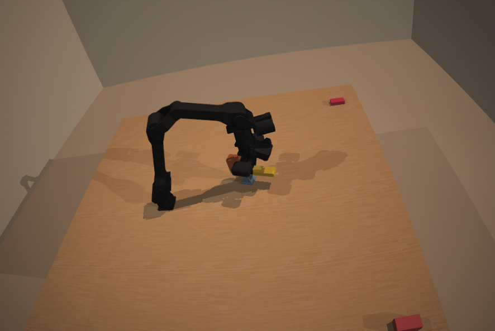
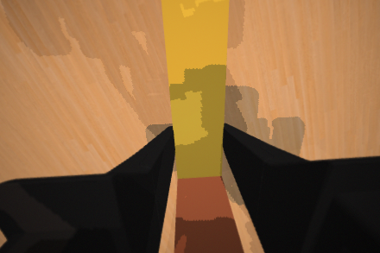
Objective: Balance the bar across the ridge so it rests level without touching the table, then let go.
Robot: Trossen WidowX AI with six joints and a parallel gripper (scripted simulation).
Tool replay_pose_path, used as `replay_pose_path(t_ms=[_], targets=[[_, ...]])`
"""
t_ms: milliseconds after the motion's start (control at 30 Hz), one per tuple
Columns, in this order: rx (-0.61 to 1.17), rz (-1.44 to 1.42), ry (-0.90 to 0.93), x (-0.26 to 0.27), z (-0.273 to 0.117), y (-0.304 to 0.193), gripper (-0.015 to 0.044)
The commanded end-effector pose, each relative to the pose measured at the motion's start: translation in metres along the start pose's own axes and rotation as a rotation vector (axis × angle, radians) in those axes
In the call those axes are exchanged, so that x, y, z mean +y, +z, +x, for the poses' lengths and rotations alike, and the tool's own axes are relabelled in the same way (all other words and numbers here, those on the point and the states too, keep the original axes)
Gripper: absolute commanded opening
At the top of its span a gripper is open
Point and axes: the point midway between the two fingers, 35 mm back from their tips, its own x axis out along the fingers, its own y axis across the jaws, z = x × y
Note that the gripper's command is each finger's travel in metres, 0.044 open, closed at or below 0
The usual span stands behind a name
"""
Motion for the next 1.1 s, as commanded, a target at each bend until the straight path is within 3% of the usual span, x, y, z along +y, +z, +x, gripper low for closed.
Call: replay_pose_path(t_ms=[0,1067], targets=[[0.001,0.005,-0.001,-0.0002,0.0026,0.0001,0.0000],[0.001,0.005,-0.001,-0.0003,0.0012,0.0005,0.0000]])
